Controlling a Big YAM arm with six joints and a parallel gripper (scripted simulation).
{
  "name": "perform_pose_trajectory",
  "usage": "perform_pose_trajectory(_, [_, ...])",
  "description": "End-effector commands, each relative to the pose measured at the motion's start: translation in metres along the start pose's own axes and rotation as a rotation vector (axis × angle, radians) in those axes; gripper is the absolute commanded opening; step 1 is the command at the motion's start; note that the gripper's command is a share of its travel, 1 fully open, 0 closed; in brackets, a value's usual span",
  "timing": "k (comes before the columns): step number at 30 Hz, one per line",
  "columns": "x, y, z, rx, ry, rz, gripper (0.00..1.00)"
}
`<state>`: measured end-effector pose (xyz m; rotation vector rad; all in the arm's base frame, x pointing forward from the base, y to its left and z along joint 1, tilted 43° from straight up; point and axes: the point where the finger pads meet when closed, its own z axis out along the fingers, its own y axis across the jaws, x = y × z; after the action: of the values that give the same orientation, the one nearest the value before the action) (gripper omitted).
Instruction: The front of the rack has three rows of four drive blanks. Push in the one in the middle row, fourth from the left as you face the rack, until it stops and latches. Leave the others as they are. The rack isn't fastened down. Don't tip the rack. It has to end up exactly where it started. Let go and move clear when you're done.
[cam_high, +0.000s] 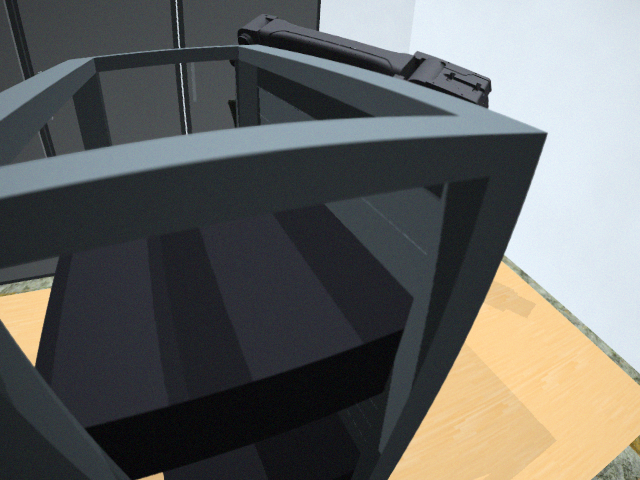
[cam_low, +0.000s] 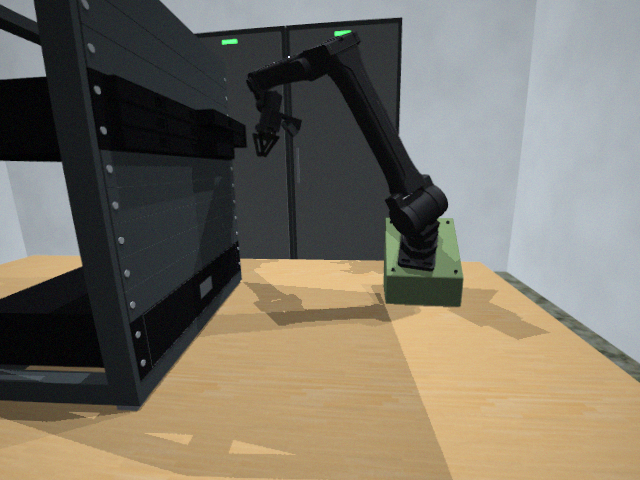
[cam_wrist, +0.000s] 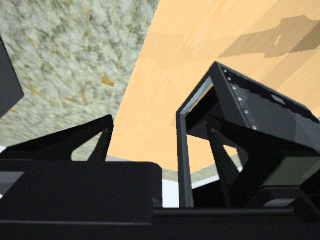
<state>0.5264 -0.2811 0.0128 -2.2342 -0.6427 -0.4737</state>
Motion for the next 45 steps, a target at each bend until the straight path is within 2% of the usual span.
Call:
perform_pose_trajectory(1, [0.0017,0.0001,-0.0059,-0.011,0.004,-0.005,1.00])
perform_pose_trajectory(45, [0.0062,0.0006,-0.0135,-0.036,0.010,-0.035,1.00])
